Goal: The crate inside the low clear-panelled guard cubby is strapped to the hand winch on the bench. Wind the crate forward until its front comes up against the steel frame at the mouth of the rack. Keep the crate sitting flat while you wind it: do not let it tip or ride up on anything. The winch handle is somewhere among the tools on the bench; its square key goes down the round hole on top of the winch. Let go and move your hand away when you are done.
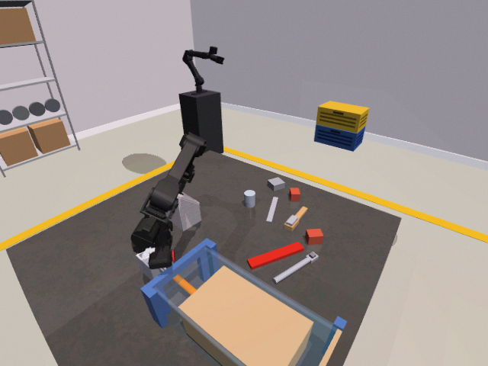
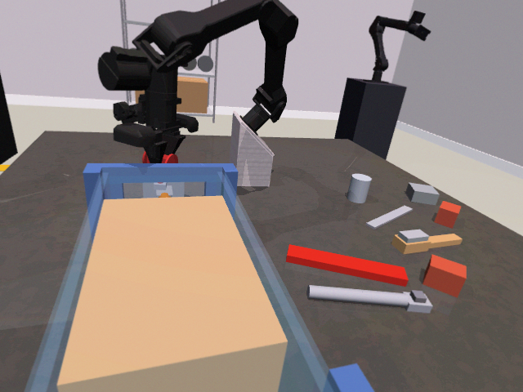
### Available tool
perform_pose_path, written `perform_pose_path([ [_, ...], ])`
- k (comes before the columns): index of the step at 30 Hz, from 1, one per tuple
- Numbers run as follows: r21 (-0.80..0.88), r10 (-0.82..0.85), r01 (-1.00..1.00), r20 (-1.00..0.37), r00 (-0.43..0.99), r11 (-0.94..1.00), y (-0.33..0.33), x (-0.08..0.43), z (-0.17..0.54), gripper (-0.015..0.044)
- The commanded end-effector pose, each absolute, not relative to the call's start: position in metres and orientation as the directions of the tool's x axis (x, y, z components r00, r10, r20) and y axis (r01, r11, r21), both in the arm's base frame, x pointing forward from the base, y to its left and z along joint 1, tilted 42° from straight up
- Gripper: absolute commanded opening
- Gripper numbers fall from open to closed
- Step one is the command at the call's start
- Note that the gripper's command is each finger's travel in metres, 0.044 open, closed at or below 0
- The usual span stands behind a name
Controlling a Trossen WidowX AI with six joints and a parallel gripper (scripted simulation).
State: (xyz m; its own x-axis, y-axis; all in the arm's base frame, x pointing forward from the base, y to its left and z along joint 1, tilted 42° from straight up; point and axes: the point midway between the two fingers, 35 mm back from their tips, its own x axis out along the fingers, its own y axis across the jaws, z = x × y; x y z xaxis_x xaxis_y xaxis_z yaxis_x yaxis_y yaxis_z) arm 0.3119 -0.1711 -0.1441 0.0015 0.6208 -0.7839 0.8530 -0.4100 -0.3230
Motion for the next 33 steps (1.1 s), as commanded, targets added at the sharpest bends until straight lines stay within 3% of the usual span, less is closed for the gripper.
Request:
perform_pose_path([
  [1,-0.348,0.648,0.851,-0.761,-0.012,-0.393,-0.153,0.31,-0.134,0.0],
  [33,-0.351,0.651,0.85,-0.759,-0.014,-0.392,-0.121,0.287,-0.107,0.0],
])
